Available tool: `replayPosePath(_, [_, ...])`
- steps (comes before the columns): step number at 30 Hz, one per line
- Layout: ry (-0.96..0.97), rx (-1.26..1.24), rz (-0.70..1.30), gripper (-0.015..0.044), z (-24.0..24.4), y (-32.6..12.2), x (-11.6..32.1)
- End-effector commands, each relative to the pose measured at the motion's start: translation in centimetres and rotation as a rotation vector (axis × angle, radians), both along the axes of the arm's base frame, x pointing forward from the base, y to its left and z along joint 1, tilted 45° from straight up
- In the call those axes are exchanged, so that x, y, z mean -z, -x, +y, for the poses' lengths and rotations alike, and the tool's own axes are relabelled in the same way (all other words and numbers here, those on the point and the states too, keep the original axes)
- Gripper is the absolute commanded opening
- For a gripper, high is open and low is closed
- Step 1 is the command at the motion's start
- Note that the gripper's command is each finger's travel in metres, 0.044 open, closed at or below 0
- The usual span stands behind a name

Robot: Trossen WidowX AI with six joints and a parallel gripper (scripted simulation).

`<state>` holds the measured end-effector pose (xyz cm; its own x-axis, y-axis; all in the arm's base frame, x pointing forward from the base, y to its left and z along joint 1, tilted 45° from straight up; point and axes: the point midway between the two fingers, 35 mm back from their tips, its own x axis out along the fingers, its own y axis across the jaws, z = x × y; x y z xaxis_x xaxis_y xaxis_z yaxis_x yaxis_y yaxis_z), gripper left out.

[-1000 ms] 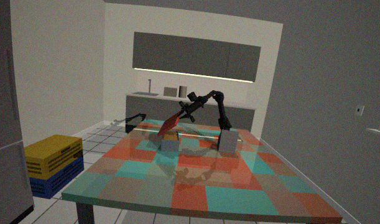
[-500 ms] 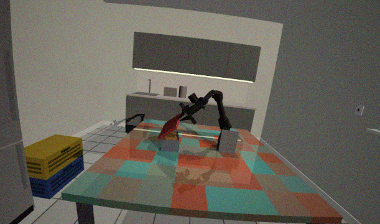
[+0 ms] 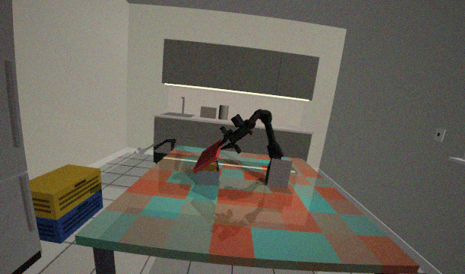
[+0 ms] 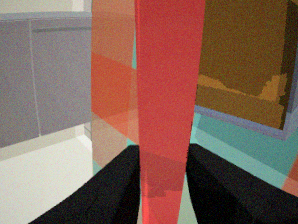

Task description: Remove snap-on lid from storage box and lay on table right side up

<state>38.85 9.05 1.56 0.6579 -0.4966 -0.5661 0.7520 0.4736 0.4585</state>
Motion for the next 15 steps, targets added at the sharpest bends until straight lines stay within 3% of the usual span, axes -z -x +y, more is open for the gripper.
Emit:
replayPosePath(1, [-0.007, -0.007, -0.016, 0.0, 1.1, -0.2, 0.0])
replayPosePath(15, [-0.01, -0.007, -0.017, 0.0, 3.2, 0.0, 1.9])
